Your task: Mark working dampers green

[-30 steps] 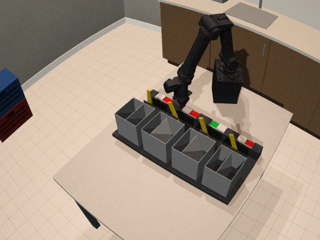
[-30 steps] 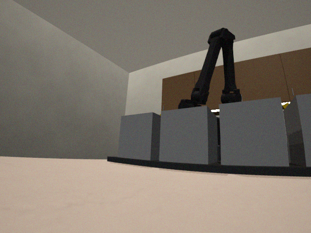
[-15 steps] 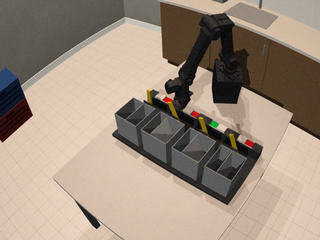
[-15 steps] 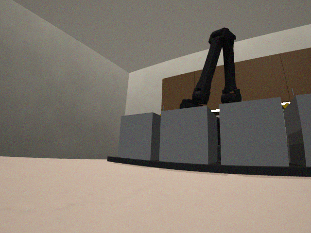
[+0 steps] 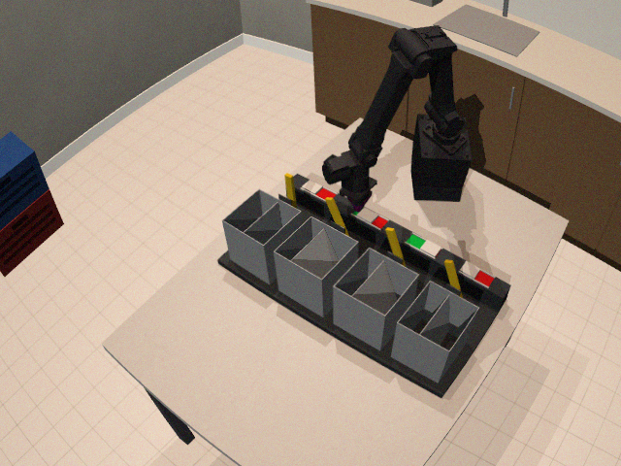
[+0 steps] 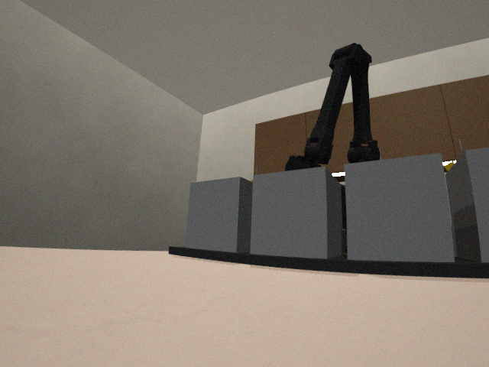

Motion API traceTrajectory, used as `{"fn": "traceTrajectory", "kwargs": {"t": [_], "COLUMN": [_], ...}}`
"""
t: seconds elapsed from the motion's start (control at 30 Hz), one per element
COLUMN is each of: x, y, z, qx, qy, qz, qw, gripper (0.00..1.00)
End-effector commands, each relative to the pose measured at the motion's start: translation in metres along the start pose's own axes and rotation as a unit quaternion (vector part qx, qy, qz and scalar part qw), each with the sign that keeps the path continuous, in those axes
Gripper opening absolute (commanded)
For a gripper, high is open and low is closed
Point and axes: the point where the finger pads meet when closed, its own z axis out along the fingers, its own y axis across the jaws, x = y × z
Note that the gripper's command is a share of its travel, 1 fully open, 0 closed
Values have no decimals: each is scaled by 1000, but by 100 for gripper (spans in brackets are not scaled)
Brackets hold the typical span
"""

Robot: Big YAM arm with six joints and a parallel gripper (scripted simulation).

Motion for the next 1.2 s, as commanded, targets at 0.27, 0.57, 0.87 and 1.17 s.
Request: {"fn": "traceTrajectory", "kwargs": {"t": [0.27, 0.57, 0.87, 1.17], "x": [12, 17, 21, 25], "y": [3, 3, 2, 2], "z": [-3, -3, -3, -3], "qx": [-6, -6, -6, -5], "qy": [0, 0, 1, 1], "qz": [-2, -2, -2, -2], "qw": [1000, 1000, 1000, 1000], "gripper": [0, 0, 0, 0]}}
